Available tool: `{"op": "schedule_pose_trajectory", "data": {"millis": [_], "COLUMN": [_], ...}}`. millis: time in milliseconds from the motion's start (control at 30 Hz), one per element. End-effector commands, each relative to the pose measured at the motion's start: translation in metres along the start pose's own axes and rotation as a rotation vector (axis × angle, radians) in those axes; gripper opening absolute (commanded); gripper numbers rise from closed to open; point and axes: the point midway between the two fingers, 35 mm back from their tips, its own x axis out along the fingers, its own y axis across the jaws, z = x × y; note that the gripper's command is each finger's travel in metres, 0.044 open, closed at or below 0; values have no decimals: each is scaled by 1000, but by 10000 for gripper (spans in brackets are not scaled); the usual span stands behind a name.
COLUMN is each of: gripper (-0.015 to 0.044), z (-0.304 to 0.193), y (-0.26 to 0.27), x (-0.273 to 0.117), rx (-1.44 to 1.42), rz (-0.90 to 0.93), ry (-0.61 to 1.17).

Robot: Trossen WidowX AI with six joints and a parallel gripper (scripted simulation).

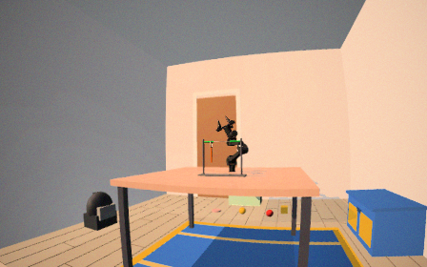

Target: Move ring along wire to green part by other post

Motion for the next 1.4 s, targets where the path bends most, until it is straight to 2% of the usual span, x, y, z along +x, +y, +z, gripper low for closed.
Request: {"op": "schedule_pose_trajectory", "data": {"millis": [0,267,567,867,1067,1367], "gripper": [374,164,160,160,160,160], "z": [0,3,-37,-111,-169,-232], "y": [-1,-66,-141,-188,-195,-173], "x": [0,-12,-38,-86,-134,-208], "rx": [-2,-80,-168,-249,-291,-298], "rz": [-4,-198,-385,-433,-345,-68], "ry": [0,50,280,658,963,1325]}}
